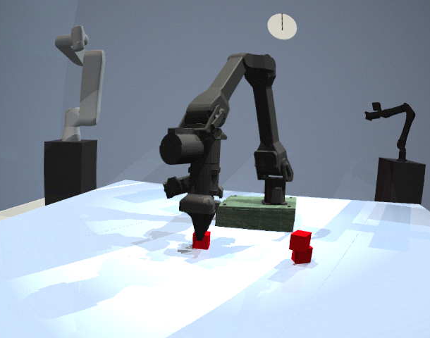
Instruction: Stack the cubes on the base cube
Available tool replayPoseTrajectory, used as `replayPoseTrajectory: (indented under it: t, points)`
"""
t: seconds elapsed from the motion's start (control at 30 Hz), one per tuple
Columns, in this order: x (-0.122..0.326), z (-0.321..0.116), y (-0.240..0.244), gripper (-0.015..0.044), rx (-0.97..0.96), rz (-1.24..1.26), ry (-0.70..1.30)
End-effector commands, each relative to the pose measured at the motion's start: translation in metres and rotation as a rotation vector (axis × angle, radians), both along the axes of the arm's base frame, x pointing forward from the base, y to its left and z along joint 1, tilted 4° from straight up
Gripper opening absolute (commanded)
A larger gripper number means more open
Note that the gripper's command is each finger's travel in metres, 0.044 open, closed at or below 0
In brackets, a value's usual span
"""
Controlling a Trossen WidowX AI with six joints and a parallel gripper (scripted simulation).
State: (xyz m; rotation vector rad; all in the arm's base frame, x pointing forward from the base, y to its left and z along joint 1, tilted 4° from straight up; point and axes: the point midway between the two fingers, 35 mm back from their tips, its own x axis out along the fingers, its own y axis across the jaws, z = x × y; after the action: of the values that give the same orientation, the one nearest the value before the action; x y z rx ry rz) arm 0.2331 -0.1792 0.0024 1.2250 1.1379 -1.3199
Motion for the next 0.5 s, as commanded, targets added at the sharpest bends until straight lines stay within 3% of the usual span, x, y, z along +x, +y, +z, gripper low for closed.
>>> replayPoseTrajectory:
  t: [0.0,0.07,0.27,0.47]
  points:
    - [-0.0018,-0.0067,-0.0002,0.0265,-0.003,0.005,0.005]
    - [-0.0019,-0.0078,-0.0002,0.0265,-0.003,0.005,0.005]
    - [-0.0019,-0.0078,-0.0002,0.0107,-0.003,0.005,0.005]
    - [-0.0010,-0.0034,-0.0005,0.0105,-0.003,0.005,0.005]
